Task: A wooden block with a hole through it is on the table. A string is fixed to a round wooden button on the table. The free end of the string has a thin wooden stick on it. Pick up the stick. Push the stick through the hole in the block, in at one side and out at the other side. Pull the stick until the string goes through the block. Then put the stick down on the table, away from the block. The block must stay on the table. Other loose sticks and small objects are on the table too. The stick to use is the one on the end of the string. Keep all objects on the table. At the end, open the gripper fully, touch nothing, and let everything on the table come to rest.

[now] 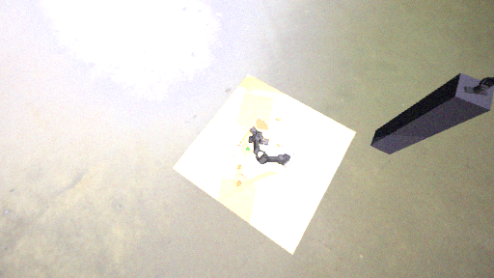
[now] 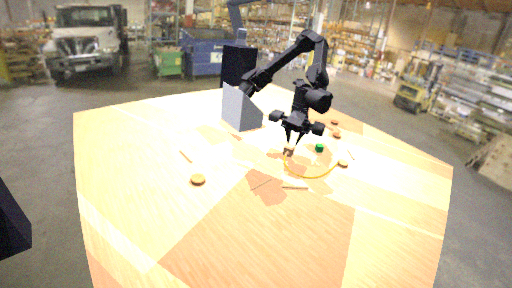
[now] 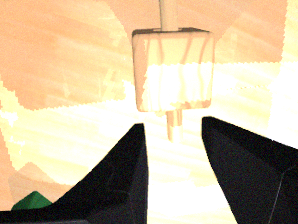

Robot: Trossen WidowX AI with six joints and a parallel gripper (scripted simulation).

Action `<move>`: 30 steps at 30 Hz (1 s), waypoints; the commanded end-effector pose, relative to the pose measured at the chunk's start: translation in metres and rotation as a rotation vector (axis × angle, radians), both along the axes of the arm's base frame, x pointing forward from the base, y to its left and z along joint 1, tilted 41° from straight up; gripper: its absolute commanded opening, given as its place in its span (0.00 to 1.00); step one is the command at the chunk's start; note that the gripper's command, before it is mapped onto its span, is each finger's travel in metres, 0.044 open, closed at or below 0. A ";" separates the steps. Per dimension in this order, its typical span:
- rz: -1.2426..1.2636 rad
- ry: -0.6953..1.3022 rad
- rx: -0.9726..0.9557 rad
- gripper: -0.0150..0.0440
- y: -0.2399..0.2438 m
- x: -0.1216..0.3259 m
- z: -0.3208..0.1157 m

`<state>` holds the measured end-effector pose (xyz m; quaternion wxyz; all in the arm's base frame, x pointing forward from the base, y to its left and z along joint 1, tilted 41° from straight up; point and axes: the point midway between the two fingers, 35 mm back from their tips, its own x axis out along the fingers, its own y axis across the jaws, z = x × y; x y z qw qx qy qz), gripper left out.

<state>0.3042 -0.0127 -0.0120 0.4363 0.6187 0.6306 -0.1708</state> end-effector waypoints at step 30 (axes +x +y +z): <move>-0.025 0.006 -0.037 0.25 0.014 0.000 -0.012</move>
